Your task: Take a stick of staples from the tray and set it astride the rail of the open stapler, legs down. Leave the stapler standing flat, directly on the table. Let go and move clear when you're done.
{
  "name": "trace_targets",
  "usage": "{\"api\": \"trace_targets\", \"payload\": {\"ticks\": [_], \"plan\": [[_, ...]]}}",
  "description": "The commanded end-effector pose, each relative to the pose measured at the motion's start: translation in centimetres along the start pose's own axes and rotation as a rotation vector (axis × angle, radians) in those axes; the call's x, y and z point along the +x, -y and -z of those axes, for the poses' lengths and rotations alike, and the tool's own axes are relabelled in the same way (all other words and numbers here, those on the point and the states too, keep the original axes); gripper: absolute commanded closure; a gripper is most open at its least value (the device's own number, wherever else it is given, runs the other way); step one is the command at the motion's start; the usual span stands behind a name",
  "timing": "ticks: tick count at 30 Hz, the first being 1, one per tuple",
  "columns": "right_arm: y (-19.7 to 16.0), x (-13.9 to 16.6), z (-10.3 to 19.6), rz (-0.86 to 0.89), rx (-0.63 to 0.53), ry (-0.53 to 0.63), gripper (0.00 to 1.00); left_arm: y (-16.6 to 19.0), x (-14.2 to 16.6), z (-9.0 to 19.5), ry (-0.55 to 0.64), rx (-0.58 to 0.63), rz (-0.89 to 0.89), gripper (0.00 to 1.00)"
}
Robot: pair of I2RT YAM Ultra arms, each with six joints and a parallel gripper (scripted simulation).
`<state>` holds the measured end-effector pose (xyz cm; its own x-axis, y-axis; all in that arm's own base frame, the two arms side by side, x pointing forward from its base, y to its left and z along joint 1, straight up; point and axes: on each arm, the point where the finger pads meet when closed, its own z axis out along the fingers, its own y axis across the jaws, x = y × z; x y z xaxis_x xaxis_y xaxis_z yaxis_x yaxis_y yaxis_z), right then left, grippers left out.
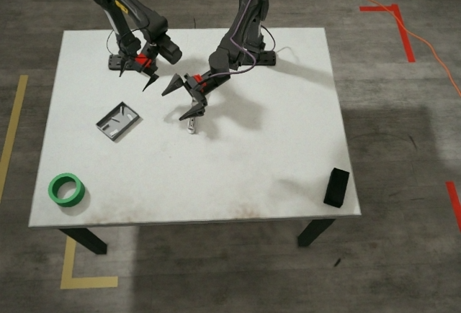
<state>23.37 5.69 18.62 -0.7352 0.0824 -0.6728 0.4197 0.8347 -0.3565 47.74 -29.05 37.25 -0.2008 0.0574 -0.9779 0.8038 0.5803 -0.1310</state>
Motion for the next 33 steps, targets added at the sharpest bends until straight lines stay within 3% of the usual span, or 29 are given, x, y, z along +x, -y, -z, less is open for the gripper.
{"api": "trace_targets", "payload": {"ticks": [1,21,33], "plan": [[0.0,-0.2,0.1,-0.007,-0.004,0.004,0.00,0.2,-0.8,0.3,0.016,0.001,-0.011,0.00],[-0.4,0.0,-0.1,0.006,-0.034,-0.012,0.00,0.2,-0.8,0.3,0.016,0.001,-0.011,0.00],[-1.4,1.2,-2.8,0.177,-0.375,-0.166,0.00,0.2,-0.8,0.3,0.016,0.001,-0.011,0.00]]}}
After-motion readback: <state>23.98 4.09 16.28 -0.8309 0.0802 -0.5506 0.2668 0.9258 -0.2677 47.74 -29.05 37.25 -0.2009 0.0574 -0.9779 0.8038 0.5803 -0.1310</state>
